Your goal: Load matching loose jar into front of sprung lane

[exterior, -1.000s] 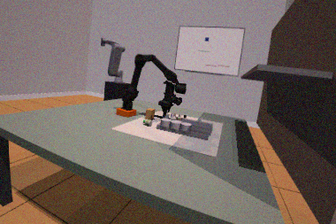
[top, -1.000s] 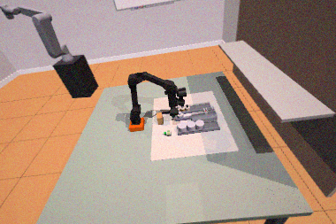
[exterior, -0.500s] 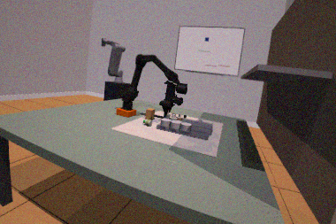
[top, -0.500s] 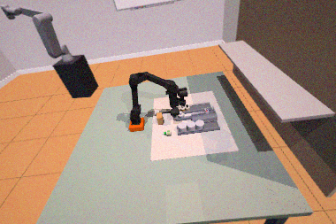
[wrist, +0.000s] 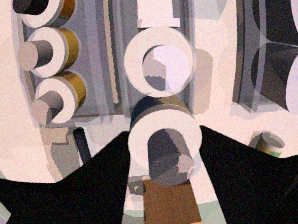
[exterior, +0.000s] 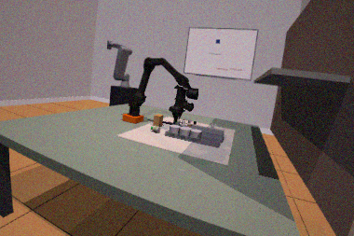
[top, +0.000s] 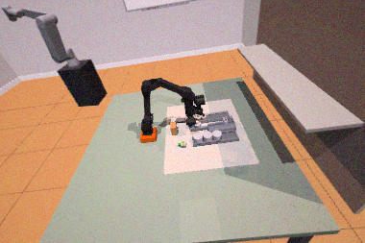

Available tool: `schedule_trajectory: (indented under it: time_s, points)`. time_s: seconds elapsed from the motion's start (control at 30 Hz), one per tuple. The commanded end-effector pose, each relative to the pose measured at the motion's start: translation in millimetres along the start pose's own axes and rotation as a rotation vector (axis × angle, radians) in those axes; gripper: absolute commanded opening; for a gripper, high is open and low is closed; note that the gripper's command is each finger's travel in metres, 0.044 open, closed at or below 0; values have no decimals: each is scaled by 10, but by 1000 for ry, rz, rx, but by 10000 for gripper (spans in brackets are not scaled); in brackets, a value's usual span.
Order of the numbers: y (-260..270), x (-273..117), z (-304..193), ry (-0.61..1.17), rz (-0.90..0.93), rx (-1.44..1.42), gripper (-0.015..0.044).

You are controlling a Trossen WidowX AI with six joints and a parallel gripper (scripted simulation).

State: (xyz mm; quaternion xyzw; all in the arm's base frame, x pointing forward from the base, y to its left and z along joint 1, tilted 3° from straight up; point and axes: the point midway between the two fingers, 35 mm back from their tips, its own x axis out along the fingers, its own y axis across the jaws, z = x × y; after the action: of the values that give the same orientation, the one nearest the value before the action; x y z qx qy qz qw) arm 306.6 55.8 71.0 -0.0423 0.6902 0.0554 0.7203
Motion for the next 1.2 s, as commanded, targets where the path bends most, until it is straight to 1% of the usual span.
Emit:
schedule_trajectory:
  time_s: [0.0, 1.17]
  points:
    - [-3, -54, 115, -34, -2, 0, 0]
    - [-4, -96, 279, -36, -2, 0, 0]
